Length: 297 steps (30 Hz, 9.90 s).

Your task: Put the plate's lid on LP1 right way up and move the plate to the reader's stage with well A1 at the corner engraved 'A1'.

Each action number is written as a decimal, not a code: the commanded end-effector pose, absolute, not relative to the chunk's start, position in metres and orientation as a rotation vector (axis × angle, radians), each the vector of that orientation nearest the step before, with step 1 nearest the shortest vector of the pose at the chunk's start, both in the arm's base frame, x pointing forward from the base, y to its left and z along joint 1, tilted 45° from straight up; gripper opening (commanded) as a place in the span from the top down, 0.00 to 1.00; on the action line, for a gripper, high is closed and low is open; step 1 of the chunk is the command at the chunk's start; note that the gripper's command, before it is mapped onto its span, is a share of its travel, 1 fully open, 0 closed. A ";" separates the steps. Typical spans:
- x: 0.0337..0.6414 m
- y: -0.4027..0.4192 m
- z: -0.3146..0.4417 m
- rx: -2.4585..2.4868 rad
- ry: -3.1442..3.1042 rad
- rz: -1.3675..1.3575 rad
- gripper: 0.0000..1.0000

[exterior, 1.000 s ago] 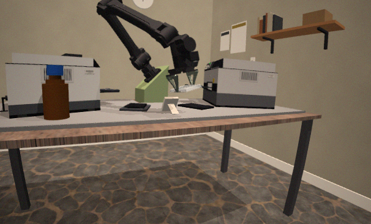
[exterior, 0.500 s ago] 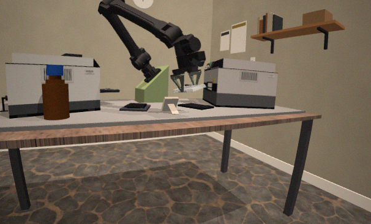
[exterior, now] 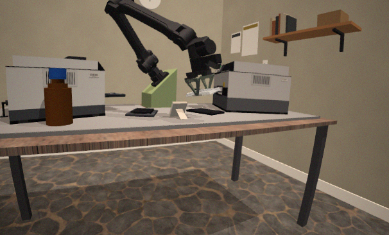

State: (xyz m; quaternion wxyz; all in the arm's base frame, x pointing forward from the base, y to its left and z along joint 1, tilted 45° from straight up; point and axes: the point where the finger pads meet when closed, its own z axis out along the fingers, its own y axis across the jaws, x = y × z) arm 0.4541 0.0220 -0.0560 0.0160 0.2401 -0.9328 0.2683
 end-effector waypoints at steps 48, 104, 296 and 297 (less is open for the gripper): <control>0.365 0.090 -0.088 1.351 -2.474 0.660 0.14; 0.249 0.161 -0.100 1.895 -1.867 0.476 0.14; 0.092 0.214 -0.143 2.297 -0.438 0.230 0.14; 0.092 0.213 -0.144 2.299 -0.440 0.231 0.14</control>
